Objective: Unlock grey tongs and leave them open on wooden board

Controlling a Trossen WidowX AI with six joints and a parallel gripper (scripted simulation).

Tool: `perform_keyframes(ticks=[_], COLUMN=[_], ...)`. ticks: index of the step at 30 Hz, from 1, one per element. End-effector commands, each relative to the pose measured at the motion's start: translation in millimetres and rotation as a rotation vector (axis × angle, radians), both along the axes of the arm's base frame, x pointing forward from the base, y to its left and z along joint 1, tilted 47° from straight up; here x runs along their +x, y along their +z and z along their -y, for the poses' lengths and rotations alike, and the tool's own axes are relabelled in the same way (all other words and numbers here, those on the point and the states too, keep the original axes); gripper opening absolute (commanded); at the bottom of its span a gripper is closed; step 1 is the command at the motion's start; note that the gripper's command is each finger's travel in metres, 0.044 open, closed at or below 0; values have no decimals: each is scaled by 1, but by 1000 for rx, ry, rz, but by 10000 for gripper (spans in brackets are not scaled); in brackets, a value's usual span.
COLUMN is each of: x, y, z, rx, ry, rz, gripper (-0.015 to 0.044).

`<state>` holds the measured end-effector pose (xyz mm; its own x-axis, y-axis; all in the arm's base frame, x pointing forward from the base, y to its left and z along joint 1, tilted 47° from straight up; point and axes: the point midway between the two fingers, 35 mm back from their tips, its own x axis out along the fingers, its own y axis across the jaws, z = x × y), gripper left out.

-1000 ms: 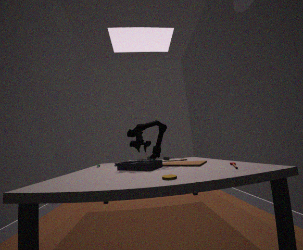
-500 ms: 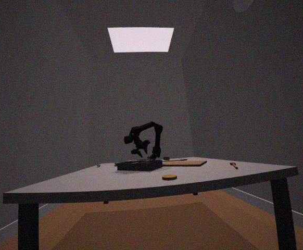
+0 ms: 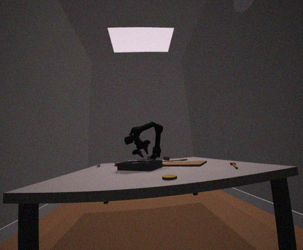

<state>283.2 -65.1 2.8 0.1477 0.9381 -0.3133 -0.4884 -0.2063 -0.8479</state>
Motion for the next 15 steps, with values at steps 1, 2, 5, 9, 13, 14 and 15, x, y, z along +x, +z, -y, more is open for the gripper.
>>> perform_keyframes(ticks=[1,2,5,9,13,14,15], x=[2,2,3,5,6,7,7], y=[2,2,0,-3,-5,-6,-6], z=[-2,-3,-7,-13,-19,-20,-22], rx=[-3,-3,-5,-7,-9,-10,-10], ry=[-6,-6,-7,-8,-9,-9,-9], rz=[3,3,2,1,1,1,1], gripper=[260,260,260,260,260,260,260])
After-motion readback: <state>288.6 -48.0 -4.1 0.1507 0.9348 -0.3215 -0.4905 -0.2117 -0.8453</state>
